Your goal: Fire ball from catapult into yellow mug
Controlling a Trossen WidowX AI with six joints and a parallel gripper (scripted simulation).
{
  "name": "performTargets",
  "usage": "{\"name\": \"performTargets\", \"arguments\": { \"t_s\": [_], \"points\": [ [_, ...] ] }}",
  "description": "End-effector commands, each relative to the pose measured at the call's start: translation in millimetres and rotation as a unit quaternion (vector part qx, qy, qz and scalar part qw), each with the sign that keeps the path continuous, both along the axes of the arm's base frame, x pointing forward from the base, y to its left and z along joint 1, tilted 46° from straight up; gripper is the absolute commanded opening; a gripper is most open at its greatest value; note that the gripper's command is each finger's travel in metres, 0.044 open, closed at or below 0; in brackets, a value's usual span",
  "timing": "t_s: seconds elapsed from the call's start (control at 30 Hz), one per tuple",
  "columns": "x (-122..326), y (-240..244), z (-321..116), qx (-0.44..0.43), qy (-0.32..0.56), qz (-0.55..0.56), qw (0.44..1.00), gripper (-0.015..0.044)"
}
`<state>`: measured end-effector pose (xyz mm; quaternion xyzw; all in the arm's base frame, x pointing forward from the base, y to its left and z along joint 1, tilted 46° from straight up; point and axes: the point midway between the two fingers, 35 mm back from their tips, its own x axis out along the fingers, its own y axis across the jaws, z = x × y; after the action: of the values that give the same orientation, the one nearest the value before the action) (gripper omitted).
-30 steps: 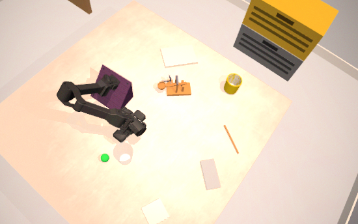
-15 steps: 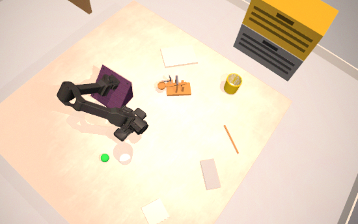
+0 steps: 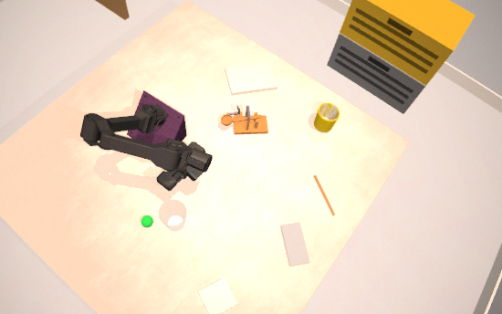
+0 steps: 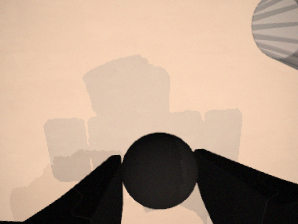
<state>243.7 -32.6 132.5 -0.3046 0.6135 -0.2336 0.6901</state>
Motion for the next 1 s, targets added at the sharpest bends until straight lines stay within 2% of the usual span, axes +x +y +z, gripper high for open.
{"name": "performTargets", "arguments": {
  "t_s": [0.0, 0.3, 0.97],
  "points": [
    [-6, 13, 18, -0.002, -0.004, -0.003, 1.000, 0.0000],
    [-4, 22, 15, 0.001, 0.005, 0.002, 1.000, 0.0000],
    [13, 93, -47, 0.017, 0.101, 0.043, 0.994, 0.0000]
  ]
}}
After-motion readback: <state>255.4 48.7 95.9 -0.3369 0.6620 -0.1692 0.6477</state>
